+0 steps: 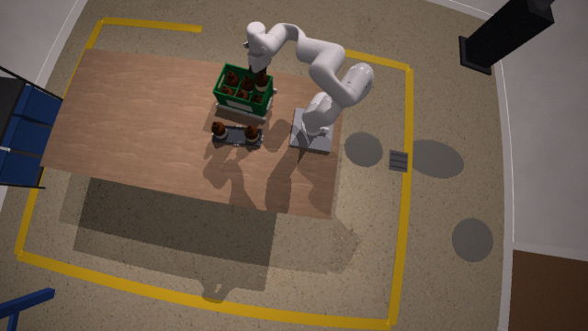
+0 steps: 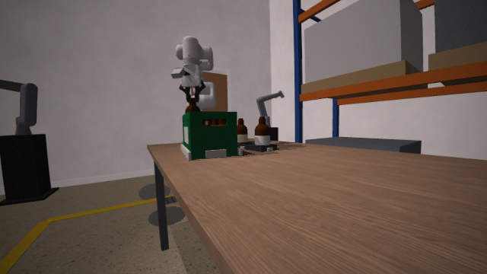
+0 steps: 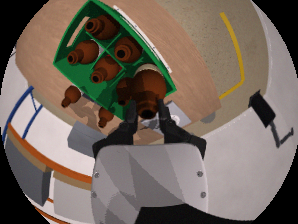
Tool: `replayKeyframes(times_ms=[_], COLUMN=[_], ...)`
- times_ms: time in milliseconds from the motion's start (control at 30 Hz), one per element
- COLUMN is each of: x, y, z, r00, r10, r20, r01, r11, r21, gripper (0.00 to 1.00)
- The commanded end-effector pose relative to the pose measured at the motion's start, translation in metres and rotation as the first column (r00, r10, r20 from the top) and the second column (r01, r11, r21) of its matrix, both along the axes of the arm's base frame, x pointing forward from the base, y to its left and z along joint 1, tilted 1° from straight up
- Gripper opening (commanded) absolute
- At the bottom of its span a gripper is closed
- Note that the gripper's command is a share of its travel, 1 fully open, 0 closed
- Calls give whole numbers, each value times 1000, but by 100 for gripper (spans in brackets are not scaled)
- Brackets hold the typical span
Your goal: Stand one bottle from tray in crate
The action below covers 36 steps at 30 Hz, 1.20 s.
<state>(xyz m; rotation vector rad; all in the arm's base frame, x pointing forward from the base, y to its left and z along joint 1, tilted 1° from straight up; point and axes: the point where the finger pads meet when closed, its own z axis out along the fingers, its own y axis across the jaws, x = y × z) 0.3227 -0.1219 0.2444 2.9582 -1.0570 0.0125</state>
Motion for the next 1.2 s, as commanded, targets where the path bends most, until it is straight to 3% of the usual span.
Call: replayKeyframes(times_ms=[0,1167], x=[1,1], y=[0,-1], z=[0,-31], r00=[1000,1000], r10=[0,0], r20=[4,4], r01=[0,0], r11=[1000,1000], r21=[-1,-1], gripper=[0,0])
